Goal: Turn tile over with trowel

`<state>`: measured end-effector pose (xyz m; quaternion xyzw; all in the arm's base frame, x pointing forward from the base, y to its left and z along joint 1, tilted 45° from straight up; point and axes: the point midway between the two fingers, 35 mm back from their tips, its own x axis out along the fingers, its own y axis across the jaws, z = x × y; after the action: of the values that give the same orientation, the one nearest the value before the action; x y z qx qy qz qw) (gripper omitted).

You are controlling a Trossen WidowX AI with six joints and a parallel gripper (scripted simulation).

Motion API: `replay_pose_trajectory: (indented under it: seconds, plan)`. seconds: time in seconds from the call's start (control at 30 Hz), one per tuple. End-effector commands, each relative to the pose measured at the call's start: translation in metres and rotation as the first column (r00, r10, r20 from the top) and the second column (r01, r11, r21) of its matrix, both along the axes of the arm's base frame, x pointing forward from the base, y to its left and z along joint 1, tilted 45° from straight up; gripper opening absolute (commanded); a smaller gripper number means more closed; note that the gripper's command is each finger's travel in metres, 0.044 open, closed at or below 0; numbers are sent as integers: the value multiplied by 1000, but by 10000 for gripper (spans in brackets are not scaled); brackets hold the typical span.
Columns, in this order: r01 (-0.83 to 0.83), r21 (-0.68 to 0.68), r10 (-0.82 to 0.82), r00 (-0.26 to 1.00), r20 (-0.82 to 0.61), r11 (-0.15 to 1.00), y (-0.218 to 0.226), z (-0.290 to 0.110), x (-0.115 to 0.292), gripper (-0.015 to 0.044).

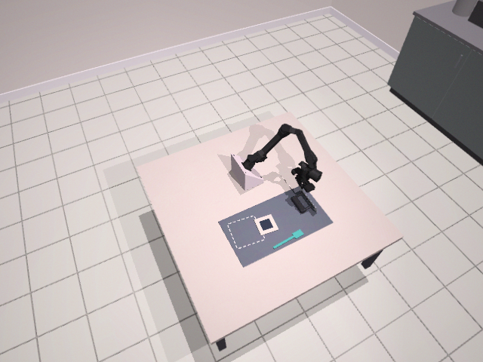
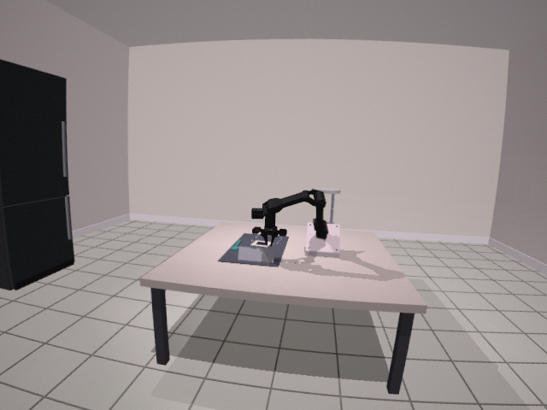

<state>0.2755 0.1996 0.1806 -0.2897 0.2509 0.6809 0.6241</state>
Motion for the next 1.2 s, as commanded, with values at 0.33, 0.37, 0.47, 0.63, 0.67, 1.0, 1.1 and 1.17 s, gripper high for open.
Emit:
replay_pose_trajectory:
  seconds: [0.33, 0.37, 0.47, 0.63, 0.67, 1.0, 1.1, 1.17]
  plan:
    - [-2, 2, 2, 1000, -11, 1000, 18, -5, -4, 100]
    - [-2, 2, 2, 1000, -11, 1000, 18, -5, -4, 100]
    - [-2, 2, 2, 1000, -11, 1000, 18, -5, -4, 100]
    - [-2, 2, 2, 1000, -11, 1000, 18, -5, -4, 100]
    - [-2, 2, 2, 1000, -11, 1000, 18, -5, -4, 100]
    - [-2, 2, 2, 1000, -11, 1000, 18, -5, -4, 100]
    - [-2, 2, 2, 1000, -11, 1000, 18, -5, -4, 100]
    - [-2, 2, 2, 1000, -11, 1000, 18, -5, -4, 100]
